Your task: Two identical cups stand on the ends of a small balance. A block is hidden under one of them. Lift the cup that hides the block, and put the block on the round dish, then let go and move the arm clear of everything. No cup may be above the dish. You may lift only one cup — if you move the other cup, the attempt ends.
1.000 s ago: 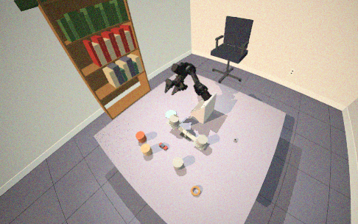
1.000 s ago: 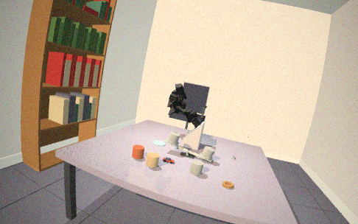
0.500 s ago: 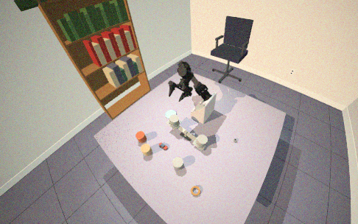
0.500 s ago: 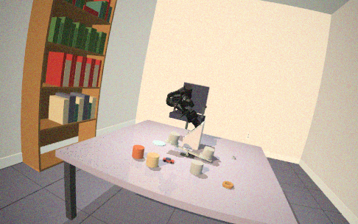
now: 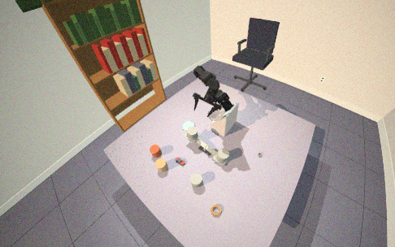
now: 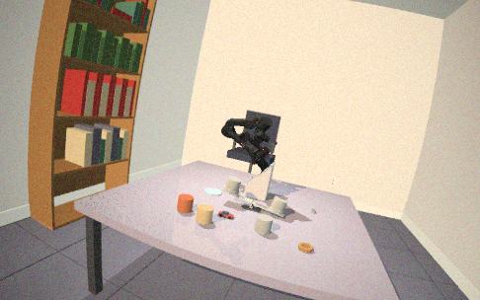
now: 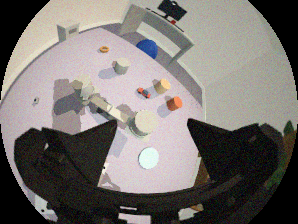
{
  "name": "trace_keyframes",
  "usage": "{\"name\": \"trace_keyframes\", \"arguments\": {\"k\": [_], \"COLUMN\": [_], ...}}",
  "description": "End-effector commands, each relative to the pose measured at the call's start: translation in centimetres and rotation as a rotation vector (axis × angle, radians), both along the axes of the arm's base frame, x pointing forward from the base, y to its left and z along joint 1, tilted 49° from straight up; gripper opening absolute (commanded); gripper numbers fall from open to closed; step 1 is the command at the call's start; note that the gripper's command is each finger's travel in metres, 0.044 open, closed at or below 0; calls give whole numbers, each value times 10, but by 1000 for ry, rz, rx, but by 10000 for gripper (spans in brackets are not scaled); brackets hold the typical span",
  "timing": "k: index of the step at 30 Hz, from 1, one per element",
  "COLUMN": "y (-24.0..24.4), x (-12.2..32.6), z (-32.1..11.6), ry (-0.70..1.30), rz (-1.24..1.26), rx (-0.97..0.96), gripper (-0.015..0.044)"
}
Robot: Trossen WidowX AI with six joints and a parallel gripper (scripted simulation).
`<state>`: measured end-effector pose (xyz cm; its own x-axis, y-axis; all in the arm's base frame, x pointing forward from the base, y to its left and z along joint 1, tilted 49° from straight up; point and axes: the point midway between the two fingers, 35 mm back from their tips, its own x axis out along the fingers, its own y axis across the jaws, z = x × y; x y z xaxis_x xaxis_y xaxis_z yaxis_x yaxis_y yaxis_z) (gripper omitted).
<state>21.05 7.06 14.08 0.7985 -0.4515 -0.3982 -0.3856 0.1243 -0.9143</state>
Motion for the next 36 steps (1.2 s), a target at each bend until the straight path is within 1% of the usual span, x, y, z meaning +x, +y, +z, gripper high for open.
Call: {"name": "trace_keyframes", "arguments": {"k": [1,15,27,36], "y": [12,26,27,40], "x": [-9,-34,-34,-17], "z": [-29,-74,-77,-90], "ry": [-52,-242,-258,-333], "rz": [-81,-293,-322,-539], "rx": [165,534,562,684], "gripper": [440,440,440,440]}}
